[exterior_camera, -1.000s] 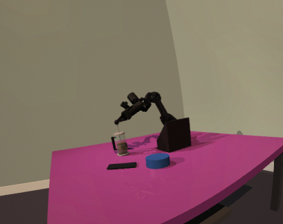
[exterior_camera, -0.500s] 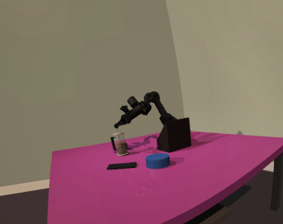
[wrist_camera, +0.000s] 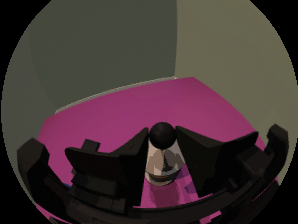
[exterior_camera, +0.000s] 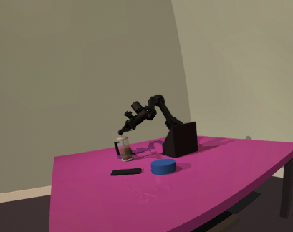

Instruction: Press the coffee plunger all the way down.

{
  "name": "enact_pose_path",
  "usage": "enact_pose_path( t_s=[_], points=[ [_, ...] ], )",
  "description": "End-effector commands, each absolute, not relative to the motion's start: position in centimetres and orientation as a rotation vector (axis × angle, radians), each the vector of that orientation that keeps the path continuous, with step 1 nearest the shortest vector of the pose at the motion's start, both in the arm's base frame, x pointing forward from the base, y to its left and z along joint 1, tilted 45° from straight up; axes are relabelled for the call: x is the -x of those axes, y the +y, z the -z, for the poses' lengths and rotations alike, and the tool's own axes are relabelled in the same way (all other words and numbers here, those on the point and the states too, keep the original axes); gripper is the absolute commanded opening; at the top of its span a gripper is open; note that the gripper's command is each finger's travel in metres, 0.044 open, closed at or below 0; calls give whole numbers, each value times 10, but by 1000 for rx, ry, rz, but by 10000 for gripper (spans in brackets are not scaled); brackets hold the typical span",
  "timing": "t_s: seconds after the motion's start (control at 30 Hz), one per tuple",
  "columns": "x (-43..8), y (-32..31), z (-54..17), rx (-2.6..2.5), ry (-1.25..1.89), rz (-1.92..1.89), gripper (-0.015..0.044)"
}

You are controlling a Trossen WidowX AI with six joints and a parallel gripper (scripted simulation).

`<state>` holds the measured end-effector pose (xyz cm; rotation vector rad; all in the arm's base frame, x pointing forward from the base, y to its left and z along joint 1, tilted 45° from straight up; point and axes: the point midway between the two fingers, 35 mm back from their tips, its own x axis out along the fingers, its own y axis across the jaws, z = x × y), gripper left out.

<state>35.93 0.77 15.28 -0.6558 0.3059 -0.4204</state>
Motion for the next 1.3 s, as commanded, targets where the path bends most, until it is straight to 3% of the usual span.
enact_pose_path(
  t_s=[0.0, 1.07, 1.27],
  points=[
    [-360, 2, -147, 672, 331, 438, 127],
    [-362, 6, -150, 663, 318, 429, 127],
    [-362, 6, -150, 663, 318, 429, 285]
  ],
)
